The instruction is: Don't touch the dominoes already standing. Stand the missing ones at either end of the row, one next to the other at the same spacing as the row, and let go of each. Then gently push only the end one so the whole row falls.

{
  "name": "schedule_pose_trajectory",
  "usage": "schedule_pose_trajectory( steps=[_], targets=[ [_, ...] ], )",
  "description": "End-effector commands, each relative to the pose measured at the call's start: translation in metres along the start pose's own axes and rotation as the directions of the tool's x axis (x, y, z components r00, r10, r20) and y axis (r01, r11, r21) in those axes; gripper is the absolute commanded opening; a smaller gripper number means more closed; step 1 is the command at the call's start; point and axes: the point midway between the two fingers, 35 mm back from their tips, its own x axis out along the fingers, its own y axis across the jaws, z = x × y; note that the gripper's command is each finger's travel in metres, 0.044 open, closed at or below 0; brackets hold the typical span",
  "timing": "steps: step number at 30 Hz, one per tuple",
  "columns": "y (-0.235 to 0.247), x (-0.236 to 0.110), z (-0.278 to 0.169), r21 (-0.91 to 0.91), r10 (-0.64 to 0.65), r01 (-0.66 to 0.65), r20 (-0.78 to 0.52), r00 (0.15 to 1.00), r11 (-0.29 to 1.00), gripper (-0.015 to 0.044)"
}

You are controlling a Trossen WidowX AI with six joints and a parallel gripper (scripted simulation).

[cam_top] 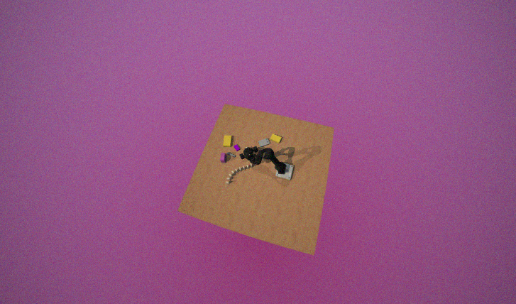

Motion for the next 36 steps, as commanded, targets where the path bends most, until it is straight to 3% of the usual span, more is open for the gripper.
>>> schedule_pose_trajectory(
  steps=[1,20,36],
  targets=[
    [-0.007,-0.01,-0.004,0.002,-0.018,0.018,0.044,0.999,1.0,0.0107],
    [-0.048,-0.063,-0.001,0.097,-0.107,0.086,0.24,0.965,0.992,0.0107],
    [-0.05,-0.065,-0.001,0.101,-0.11,0.088,0.245,0.963,0.991,0.0107]
  ],
)
